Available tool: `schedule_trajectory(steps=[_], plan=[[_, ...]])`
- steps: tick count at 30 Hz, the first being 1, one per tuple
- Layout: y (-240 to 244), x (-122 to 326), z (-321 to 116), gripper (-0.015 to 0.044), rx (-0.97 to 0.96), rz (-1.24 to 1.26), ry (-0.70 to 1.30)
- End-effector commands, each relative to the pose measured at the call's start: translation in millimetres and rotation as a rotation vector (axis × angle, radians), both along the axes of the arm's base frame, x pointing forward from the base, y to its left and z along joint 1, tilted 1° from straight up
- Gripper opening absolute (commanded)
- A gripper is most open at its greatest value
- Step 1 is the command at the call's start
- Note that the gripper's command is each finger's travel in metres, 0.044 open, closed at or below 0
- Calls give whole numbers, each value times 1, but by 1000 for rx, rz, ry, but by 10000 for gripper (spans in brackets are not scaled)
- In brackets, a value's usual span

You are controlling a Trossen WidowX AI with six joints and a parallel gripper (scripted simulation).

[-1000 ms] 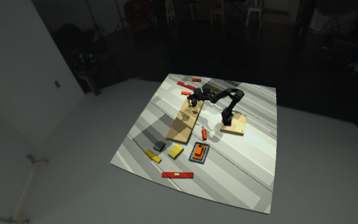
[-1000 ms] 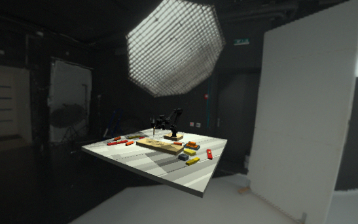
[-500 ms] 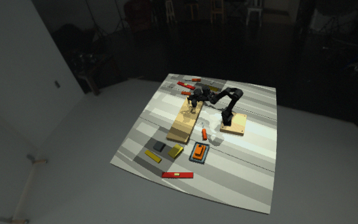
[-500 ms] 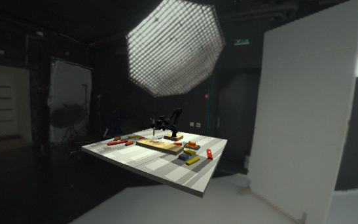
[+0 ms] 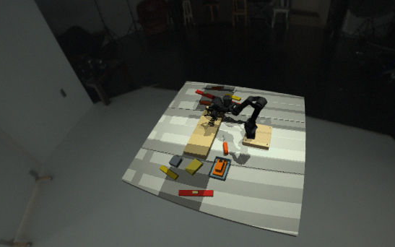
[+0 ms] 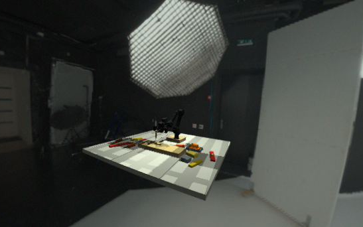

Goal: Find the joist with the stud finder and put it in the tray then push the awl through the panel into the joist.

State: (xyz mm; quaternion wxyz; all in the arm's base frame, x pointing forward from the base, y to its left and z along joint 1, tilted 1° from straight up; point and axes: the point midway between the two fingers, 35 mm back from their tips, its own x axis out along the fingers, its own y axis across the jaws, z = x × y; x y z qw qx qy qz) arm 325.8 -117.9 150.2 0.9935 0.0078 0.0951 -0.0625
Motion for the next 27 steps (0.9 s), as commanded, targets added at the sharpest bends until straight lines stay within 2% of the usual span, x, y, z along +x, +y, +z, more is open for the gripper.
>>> schedule_trajectory(steps=[1, 27], plan=[[0, -1, -5, 0, 4, -5, 3], [0, -1, -19, 0, 4, -5, 3]])
